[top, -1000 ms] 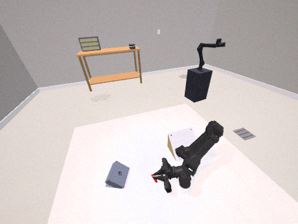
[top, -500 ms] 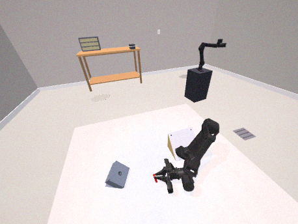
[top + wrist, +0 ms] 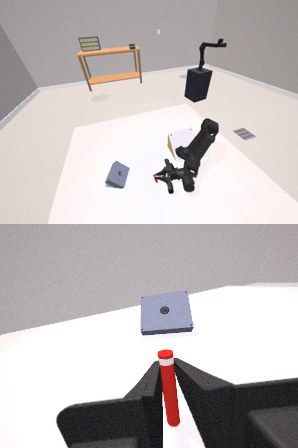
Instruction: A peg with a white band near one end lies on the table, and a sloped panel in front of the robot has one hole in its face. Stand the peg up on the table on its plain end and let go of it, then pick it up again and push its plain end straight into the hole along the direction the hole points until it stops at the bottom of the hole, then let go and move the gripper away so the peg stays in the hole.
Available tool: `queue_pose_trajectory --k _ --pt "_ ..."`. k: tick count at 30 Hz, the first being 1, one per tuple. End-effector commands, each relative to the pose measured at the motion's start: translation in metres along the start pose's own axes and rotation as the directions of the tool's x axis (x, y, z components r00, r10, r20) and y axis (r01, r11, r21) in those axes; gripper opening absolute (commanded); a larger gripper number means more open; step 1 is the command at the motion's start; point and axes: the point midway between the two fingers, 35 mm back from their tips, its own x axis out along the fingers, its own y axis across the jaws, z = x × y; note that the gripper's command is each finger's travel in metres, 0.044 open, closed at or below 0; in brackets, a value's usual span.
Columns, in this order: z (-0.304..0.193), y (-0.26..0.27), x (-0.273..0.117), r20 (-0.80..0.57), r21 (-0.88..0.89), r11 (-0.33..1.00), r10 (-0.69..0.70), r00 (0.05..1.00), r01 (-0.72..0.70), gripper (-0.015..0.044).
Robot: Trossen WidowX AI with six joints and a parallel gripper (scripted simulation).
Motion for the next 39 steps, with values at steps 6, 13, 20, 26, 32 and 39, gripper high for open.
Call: queue_pose_trajectory --k 6,13,20,26,32,39 --pt "-0.0011 0.0000 -0.0010 0.003 -0.001 1.000 -0.001 1.000 0.001 0.0049" --pt "-0.0025 -0.0004 -0.0023 0.008 -0.001 1.000 -0.002 1.000 0.002 0.0049" --pt "-0.0043 -0.0008 -0.0036 0.018 0.002 1.000 -0.003 1.000 0.003 0.0049" --pt "-0.0050 -0.0010 -0.0046 0.030 0.006 1.000 -0.006 1.000 0.005 0.0049" --pt "-0.0057 -0.0013 -0.0056 0.043 0.011 1.000 -0.008 0.999 0.007 0.0049" --pt "-0.0065 -0.0016 -0.0067 0.058 0.016 1.000 -0.011 0.998 0.010 0.0049"
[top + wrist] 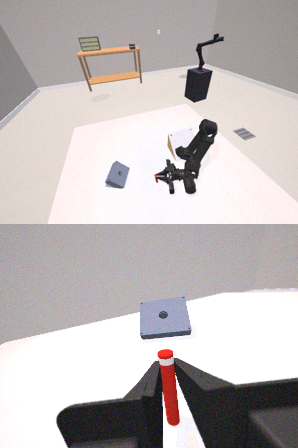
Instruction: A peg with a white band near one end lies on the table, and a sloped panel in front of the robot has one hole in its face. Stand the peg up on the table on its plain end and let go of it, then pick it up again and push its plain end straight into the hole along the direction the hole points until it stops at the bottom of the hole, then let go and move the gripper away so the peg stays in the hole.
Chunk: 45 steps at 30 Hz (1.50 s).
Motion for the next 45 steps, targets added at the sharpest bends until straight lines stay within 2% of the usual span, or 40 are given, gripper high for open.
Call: queue_pose_trajectory --k 1,28,31,45 --pt "-0.0025 0.0001 -0.0010 -0.001 0.000 1.000 0.000 1.000 0.000 0.0049" --pt "-0.0039 -0.0005 -0.0039 0.052 0.013 1.000 -0.010 0.999 0.010 0.0049" --pt "-0.0027 -0.0007 -0.0037 0.058 0.012 1.000 -0.011 0.998 0.010 0.0128" --pt "-0.0027 -0.0007 -0.0037 0.058 0.012 1.000 -0.011 0.998 0.010 0.0130"
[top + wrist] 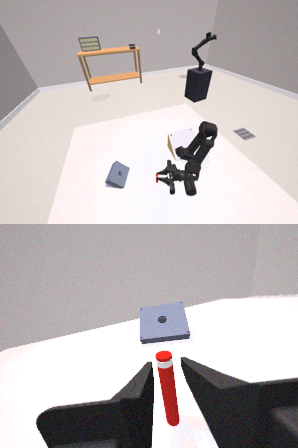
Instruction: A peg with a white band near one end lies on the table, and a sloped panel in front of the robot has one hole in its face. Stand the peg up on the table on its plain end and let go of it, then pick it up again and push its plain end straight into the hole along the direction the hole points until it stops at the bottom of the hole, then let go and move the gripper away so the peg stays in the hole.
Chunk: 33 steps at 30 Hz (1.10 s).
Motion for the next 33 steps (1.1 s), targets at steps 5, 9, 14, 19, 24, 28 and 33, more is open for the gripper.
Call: queue_pose_trajectory --k 5,9,14,19,24,28,33 --pt "0.000 0.000 0.000 -0.001 0.000 1.000 0.000 1.000 0.000 0.0130" --pt "0.000 0.000 0.000 -0.001 0.000 1.000 0.000 1.000 0.000 0.0130" --pt "0.000 0.000 0.000 -0.001 0.000 1.000 0.000 1.000 0.000 0.0235" --pt "0.000 0.000 0.000 -0.001 0.000 1.000 0.000 1.000 0.000 0.0366" --pt "0.000 0.000 0.000 -0.001 0.000 1.000 0.000 1.000 0.000 0.0440" --pt "0.000 0.000 0.000 -0.001 0.000 1.000 0.000 1.000 0.000 0.0440" --pt "0.014 0.001 0.010 -0.026 0.010 0.999 -0.046 0.999 0.046 0.0440"
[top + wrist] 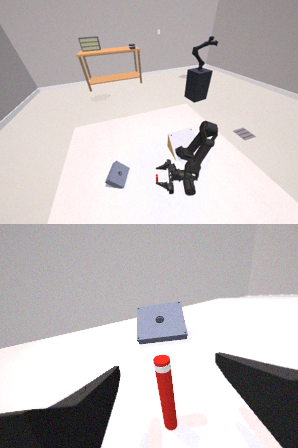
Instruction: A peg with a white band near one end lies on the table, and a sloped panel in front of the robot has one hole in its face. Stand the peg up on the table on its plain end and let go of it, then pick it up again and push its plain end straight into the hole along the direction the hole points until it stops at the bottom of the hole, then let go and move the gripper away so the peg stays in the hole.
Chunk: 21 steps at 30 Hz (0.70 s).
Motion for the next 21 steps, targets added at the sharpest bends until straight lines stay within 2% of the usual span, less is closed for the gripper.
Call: queue_pose_trajectory --k 1,10,17,21 --pt "0.018 0.003 0.009 -0.022 0.020 0.999 -0.040 0.999 0.041 0.0440" --pt "0.089 0.005 0.017 -0.058 0.049 0.997 -0.063 0.996 0.066 0.0440" --pt "0.147 0.005 -0.007 -0.003 0.015 1.000 0.001 1.000 -0.001 0.0440" --pt "0.158 0.005 -0.015 0.018 -0.003 1.000 0.019 1.000 -0.019 0.0440"
